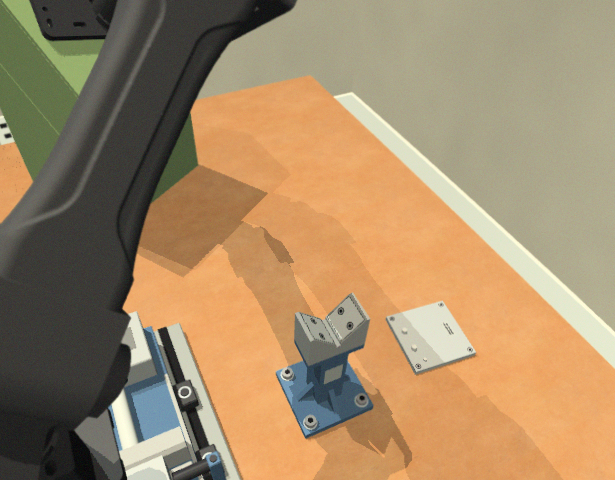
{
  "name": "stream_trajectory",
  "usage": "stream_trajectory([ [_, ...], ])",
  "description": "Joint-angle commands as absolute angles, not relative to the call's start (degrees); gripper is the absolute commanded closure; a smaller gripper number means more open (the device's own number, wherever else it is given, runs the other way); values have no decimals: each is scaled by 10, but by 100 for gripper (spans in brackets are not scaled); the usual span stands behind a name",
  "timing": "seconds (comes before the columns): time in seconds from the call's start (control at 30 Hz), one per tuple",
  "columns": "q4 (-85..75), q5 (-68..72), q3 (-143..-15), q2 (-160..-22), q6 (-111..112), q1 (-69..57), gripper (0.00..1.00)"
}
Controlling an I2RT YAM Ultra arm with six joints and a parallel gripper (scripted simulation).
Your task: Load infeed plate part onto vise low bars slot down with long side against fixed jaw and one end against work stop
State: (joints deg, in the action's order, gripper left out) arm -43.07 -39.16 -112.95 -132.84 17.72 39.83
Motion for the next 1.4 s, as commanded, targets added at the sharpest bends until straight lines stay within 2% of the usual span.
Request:
stream_trajectory([
  [0.0, -434, -391, -1144, -1334, 176, 409, 100],
  [1.37, -435, -392, -1148, -1328, 179, 410, 100],
])
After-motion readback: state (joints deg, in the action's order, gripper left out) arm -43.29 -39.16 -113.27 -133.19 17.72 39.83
